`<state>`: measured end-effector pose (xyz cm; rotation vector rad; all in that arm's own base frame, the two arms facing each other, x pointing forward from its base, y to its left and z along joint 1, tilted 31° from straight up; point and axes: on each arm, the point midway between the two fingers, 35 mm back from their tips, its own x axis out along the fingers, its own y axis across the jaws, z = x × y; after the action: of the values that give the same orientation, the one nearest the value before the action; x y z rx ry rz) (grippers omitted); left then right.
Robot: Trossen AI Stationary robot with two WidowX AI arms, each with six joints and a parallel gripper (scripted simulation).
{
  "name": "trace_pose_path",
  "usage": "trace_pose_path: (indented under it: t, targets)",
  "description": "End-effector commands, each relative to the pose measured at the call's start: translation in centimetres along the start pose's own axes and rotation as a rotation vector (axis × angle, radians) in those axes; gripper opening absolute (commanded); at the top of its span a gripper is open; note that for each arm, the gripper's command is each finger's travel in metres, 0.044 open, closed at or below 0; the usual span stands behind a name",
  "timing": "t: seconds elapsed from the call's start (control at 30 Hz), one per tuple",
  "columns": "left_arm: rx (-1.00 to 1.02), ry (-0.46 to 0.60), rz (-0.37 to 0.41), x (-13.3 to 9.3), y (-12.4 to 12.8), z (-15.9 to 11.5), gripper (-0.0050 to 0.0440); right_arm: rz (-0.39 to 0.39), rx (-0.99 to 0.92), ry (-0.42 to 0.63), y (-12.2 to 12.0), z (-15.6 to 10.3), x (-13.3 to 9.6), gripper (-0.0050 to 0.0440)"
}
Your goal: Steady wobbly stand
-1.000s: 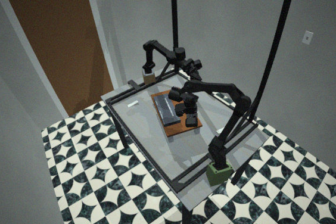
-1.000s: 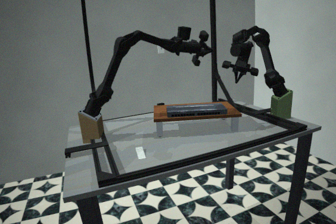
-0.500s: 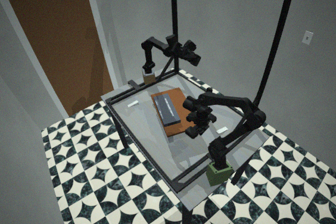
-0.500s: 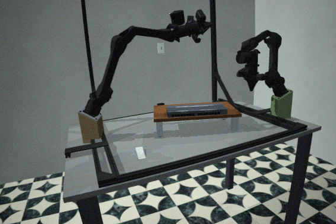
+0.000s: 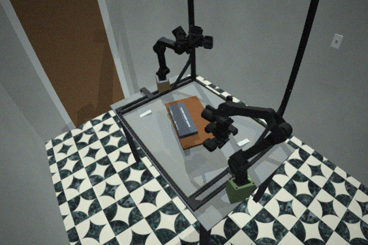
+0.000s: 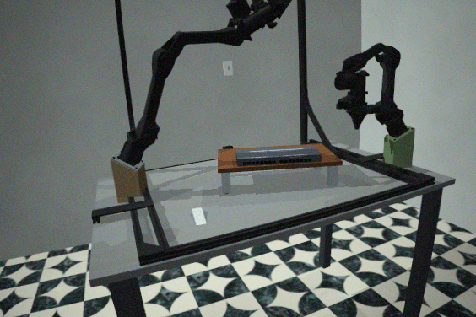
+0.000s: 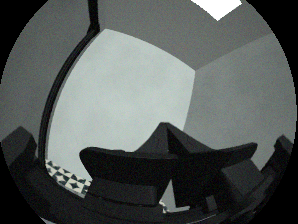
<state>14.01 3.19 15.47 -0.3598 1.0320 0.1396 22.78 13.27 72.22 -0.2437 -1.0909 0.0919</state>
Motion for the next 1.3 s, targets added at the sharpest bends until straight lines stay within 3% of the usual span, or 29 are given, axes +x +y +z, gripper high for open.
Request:
trace_pose_path:
  t: [0.0,0.07,0.4,0.63,0.97,1.17,1.27]
  targets:
    - [0.011,0.001,0.006,0.1,0.1,-0.1,0.0,-0.012,0.032,-0.022,-0.6,1.0,0.4,0.0]
    - [0.0,0.0,0.0,0.0,0.0,0.0,0.0,-0.016,0.036,-0.029,-0.7,1.1,0.1,0.0]
    - [0.0,0.0,0.0,0.0,0.0,0.0,0.0,-0.121,0.382,-0.341,-8.1,11.5,-1.1,0.0]
    - [0.002,0.0,0.002,0.0,0.0,0.0,0.0,-0.124,0.383,-0.345,-8.2,11.5,-1.5,0.0]
    - [0.002,0.0,0.002,0.0,0.0,0.0,0.0,-0.131,0.672,-0.661,-14.7,20.5,-5.1,0.0]
    - [0.002,0.0,0.002,0.0,0.0,0.0,0.0,-0.131,0.672,-0.661,-14.7,20.5,-5.1,0.0]
    - [0.002,0.0,0.002,0.0,0.0,0.0,0.0,-0.094,0.649,-0.476,-12.2,16.8,-3.9,0.0]
